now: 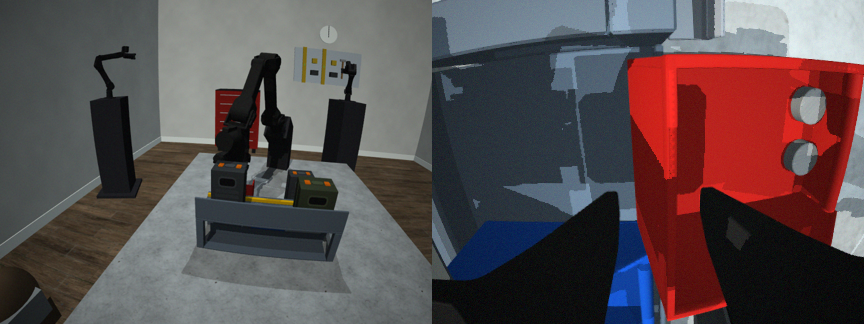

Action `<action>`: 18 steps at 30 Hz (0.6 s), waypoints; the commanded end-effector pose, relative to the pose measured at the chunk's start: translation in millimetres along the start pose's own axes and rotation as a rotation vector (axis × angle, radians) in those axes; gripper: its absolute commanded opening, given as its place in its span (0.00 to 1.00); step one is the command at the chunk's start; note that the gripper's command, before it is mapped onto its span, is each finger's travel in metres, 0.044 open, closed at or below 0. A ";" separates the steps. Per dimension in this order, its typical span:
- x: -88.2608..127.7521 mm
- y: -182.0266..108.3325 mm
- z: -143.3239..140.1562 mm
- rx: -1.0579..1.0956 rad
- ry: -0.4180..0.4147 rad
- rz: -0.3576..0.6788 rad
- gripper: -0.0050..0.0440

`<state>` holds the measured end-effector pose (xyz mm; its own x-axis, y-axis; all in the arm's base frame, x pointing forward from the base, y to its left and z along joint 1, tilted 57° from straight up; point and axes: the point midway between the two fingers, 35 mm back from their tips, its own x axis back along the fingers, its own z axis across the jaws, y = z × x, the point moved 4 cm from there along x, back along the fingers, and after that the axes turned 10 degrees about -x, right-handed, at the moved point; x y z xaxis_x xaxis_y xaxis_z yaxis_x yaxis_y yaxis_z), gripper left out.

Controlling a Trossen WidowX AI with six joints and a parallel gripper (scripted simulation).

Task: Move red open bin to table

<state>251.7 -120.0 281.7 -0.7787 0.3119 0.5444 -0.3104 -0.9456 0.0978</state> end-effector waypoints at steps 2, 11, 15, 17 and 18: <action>3.6 0.6 2.4 -0.003 0.015 -0.006 0.41; 0.7 0.9 0.6 -0.003 0.015 -0.006 0.41; 0.7 0.9 0.6 -0.003 0.015 -0.006 0.41; 0.7 0.9 0.6 -0.003 0.015 -0.006 0.41; 0.7 0.9 0.6 -0.003 0.015 -0.006 0.41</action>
<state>253.1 -121.2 277.7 -0.7765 0.3123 0.5472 -0.3116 -0.9452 0.0972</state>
